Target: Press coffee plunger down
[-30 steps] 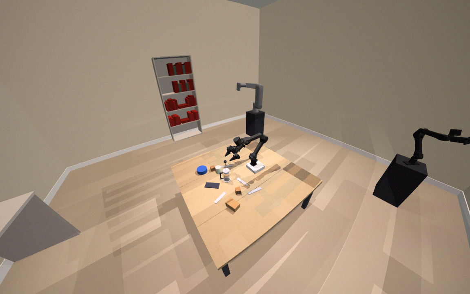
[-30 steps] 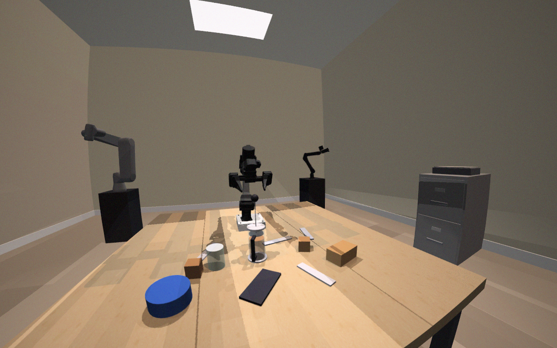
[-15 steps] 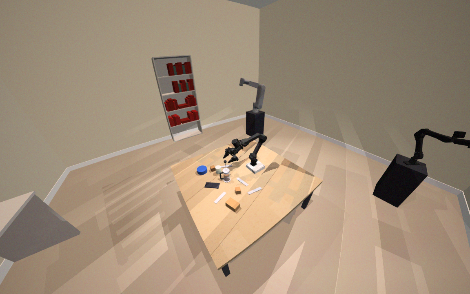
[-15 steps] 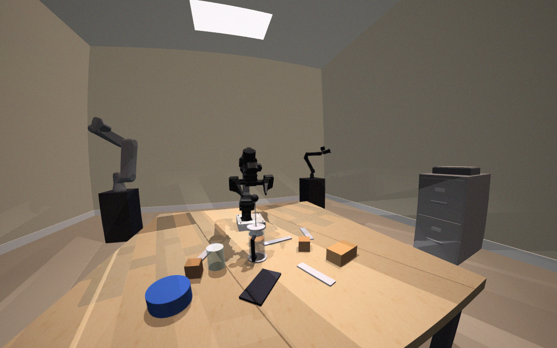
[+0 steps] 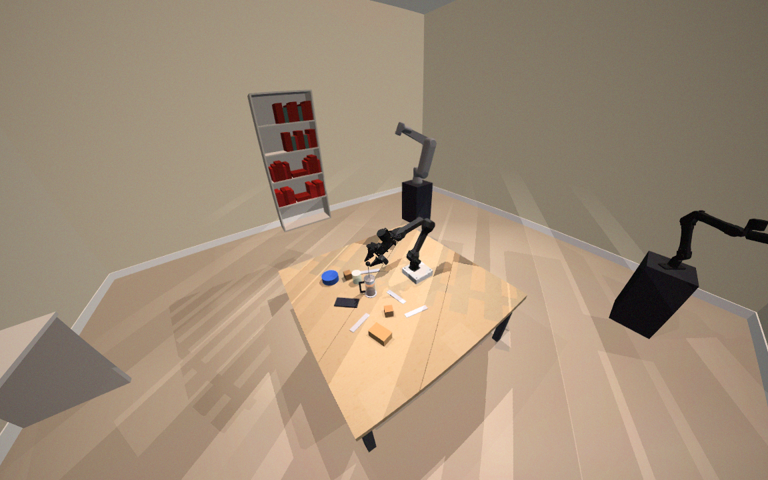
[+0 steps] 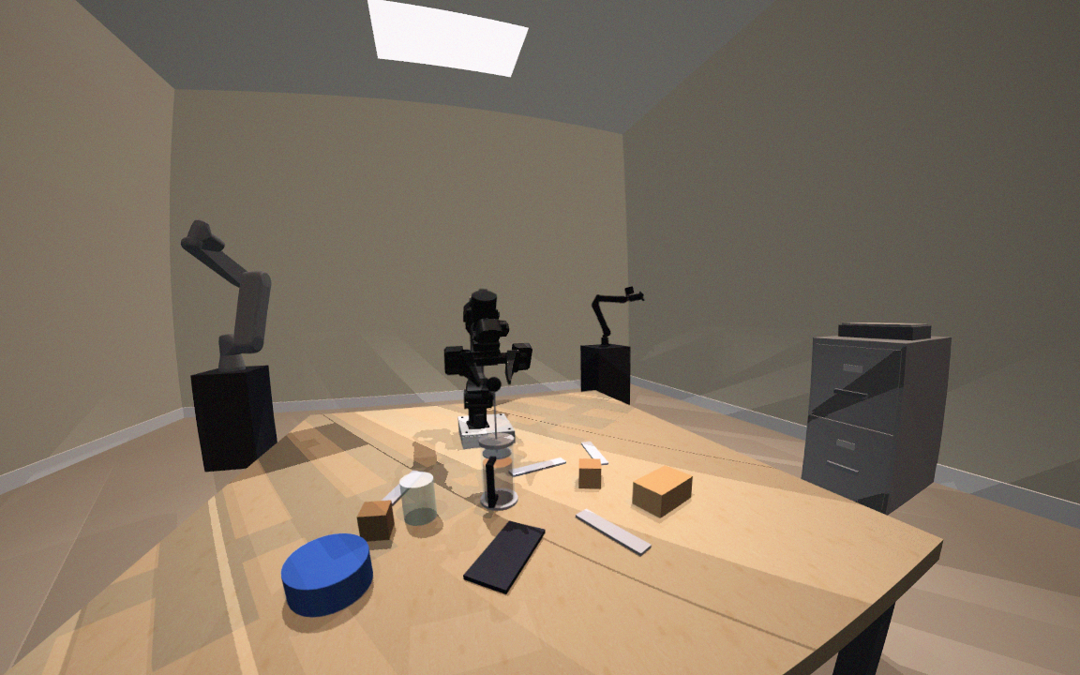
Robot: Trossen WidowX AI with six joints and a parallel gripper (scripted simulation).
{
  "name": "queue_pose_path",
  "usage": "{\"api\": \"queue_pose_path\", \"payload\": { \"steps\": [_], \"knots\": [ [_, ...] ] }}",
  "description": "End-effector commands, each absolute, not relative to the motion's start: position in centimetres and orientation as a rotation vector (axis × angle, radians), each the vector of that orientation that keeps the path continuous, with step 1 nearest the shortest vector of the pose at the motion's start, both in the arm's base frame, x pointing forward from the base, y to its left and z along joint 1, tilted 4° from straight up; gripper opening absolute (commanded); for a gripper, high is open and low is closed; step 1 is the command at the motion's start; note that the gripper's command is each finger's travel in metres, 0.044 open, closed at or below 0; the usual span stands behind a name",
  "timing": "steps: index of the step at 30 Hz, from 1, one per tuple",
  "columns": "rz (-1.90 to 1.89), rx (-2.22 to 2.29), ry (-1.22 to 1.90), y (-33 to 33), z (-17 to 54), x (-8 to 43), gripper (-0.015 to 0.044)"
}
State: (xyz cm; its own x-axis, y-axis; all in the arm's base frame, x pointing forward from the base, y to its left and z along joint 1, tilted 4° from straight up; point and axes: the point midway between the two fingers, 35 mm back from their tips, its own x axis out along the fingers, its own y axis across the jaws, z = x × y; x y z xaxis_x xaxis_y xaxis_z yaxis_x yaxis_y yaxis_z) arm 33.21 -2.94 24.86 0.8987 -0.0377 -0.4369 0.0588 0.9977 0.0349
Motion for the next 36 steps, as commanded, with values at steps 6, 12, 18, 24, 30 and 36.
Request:
{"api": "queue_pose_path", "payload": {
  "steps": [6,12,18,24,30,36],
  "knots": [
    [-0.054,0.049,0.450,-3.0,24.8,33.3,0.0117],
    [-0.054,0.049,0.450,-3.0,24.8,33.3,0.0117],
    [-0.054,0.049,0.450,-3.0,24.4,33.4,0.0117],
    [-0.054,0.049,0.450,-3.0,23.5,33.6,0.0117],
    [-0.054,0.049,0.450,-3.0,22.5,33.9,0.0117],
    [-0.054,0.049,0.450,-2.9,21.5,34.1,0.0117]
  ]
}}
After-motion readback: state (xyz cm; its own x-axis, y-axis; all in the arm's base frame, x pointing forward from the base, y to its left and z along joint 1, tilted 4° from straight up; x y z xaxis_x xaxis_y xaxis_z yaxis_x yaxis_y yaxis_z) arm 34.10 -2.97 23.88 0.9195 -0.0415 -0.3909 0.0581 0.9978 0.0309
